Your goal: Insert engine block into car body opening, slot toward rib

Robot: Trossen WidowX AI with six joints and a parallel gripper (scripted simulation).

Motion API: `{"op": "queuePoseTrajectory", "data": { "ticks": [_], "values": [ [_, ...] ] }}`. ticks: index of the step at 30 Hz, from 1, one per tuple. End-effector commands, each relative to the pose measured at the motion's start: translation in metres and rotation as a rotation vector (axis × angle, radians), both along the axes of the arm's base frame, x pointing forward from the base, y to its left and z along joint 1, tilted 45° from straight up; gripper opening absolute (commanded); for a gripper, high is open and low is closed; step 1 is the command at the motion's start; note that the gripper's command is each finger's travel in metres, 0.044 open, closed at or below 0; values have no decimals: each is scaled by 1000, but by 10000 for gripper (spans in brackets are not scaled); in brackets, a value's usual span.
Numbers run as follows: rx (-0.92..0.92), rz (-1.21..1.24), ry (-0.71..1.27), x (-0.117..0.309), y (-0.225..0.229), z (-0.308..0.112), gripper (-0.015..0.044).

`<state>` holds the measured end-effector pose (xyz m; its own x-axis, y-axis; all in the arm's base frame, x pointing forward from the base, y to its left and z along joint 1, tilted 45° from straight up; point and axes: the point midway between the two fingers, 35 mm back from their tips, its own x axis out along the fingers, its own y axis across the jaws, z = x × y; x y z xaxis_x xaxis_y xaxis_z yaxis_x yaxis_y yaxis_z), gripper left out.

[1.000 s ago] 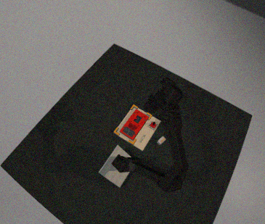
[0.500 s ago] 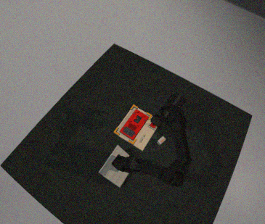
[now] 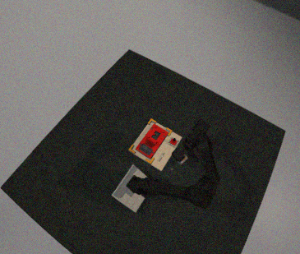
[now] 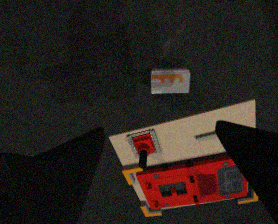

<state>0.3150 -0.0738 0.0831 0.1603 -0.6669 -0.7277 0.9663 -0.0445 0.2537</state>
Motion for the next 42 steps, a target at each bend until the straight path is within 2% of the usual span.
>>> {"op": "queuePoseTrajectory", "data": {
  "ticks": [1,7,11,42],
  "values": [
    [-38,-77,51,-16,-22,-6,440],
    [-37,-77,51,-19,-27,-6,440],
    [-39,-77,51,-17,-50,-29,440],
    [-40,-77,51,-12,-82,-62,440]
  ]
}}
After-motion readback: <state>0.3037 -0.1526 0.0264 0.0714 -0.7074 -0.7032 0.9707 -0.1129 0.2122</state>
